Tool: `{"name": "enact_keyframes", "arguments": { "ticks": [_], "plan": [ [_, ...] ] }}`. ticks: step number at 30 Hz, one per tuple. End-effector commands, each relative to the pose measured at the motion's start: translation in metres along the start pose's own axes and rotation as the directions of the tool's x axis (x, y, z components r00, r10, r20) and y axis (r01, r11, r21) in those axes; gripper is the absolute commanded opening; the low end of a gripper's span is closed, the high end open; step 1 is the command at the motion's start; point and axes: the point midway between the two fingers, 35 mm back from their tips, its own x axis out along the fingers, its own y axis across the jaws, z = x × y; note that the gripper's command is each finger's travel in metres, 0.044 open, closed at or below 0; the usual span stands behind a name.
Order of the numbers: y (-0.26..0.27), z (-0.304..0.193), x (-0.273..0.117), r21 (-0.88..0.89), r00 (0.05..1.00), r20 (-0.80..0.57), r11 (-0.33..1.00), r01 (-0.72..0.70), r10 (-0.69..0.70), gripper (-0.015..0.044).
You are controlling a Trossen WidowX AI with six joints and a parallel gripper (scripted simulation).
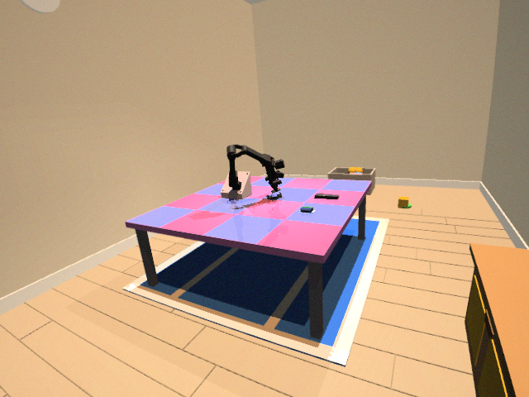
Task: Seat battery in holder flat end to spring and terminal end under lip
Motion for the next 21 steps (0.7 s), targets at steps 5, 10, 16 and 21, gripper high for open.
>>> {"name": "enact_keyframes", "arguments": {
  "ticks": [5,10,16,21],
  "plan": [
    [-0.002,-0.0014,0.0053,-0.006,0.998,0.063,1.0,-0.001,0.002,0.0073],
    [-0.0018,-0.0022,0.0068,-0.006,0.997,0.078,1.0,-0.005,0.006,0.0073],
    [-0.0015,-0.0041,0.0102,-0.006,0.993,0.117,1.0,-0.013,0.014,0.0073],
    [-0.0012,-0.0057,0.0127,-0.006,0.989,0.15,1.0,-0.018,0.019,0.0073]
  ]
}}
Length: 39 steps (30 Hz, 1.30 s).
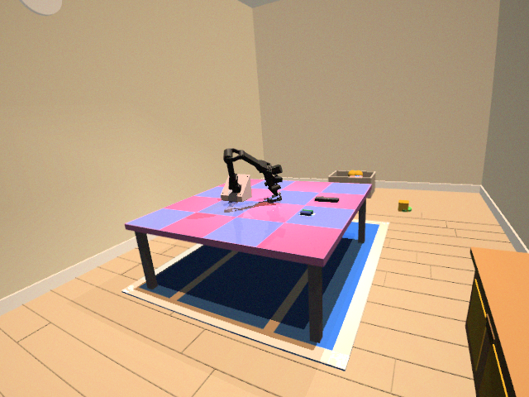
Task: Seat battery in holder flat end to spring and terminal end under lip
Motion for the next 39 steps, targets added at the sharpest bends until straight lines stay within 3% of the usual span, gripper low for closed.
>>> {"name": "enact_keyframes", "arguments": {
  "ticks": [1,24,39],
  "plan": [
    [0.0,-0.001,0.0,-0.003,0.999,0.036,1.0,-0.004,0.004,0.0073],
    [-0.002,-0.011,0.007,-0.014,0.981,0.195,1.0,-0.01,0.013,0.0073],
    [-0.002,-0.022,0.006,-0.016,0.98,0.199,1.0,-0.016,0.019,0.0073]
  ]
}}
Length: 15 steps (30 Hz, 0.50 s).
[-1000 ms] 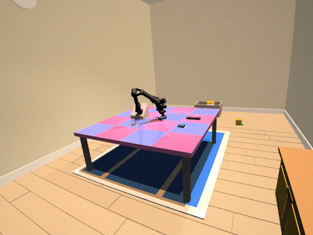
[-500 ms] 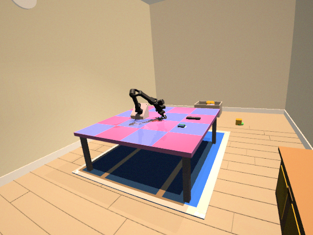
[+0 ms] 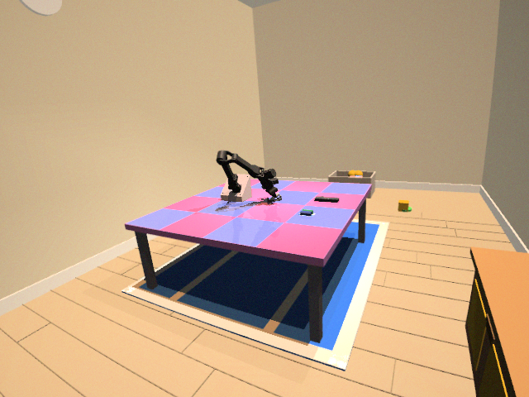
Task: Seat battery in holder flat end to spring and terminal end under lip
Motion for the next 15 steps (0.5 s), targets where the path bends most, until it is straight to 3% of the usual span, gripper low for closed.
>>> {"name": "enact_keyframes", "arguments": {
  "ticks": [1,15],
  "plan": [
    [-0.0003,-0.0049,-0.0022,-0.003,1.0,0.002,1.0,0.001,-0.001,0.0073],
    [-0.0001,-0.0141,-0.007,-0.003,1.0,0.002,1.0,-0.006,0.006,0.0073]
  ]
}}
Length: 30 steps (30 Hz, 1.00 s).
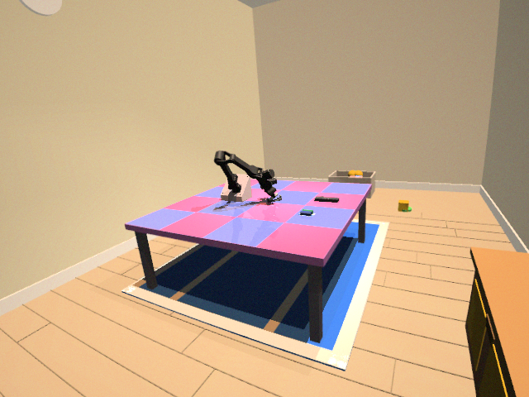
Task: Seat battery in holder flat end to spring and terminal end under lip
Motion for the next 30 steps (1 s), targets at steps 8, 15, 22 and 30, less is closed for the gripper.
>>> {"name": "enact_keyframes", "arguments": {
  "ticks": [8,15,22,30],
  "plan": [
    [0.0008,-0.0048,0.0009,0.004,0.999,-0.051,1.0,-0.013,0.014,0.0073],
    [0.001,-0.004,0.0032,0.014,0.995,-0.095,1.0,-0.025,0.027,0.0073],
    [0.0011,-0.0032,0.0054,0.022,0.99,-0.138,0.999,-0.035,0.038,0.0073],
    [0.0011,-0.0023,0.0076,0.031,0.981,-0.186,0.999,-0.044,0.049,0.0073]
  ]
}}
